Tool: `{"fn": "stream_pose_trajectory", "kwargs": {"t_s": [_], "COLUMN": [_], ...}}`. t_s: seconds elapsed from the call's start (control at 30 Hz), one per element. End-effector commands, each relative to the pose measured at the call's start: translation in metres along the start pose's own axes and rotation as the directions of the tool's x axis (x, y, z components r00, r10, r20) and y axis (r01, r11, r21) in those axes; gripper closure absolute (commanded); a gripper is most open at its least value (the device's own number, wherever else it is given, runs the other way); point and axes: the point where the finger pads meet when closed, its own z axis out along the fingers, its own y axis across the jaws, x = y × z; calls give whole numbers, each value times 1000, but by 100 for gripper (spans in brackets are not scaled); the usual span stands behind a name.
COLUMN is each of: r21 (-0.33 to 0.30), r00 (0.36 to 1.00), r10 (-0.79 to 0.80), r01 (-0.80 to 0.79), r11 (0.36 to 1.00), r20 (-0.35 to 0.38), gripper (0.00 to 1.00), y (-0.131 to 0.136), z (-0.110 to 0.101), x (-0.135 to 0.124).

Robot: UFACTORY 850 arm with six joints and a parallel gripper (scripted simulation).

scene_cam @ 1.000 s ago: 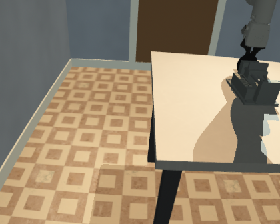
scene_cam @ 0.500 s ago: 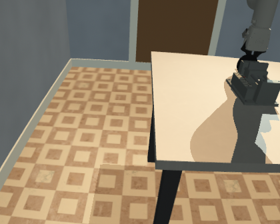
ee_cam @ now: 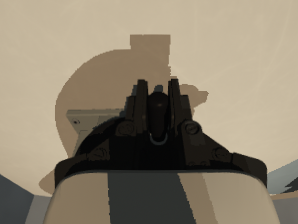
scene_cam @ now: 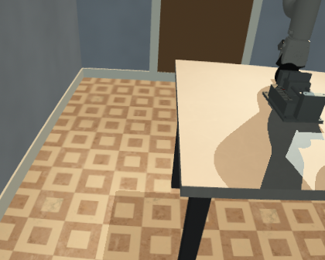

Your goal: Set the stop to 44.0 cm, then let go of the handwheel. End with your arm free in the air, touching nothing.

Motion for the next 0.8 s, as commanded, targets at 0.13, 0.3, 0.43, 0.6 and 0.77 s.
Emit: {"fn": "stream_pose_trajectory", "kwargs": {"t_s": [0.13,0.3,0.43,0.6,0.77], "r21": [2,2,2,2,2], "r00": [1000,1000,1000,1000,1000], "r10": [0,0,0,0,0], "r01": [0,0,0,0,0], "r11": [1000,1000,1000,1000,1000], "r20": [0,0,0,0,0], "gripper": [94,94,94,94,94], "y": [-13,-23,-30,-36,-42], "z": [9,12,12,11,9], "x": [0,0,0,0,0]}}
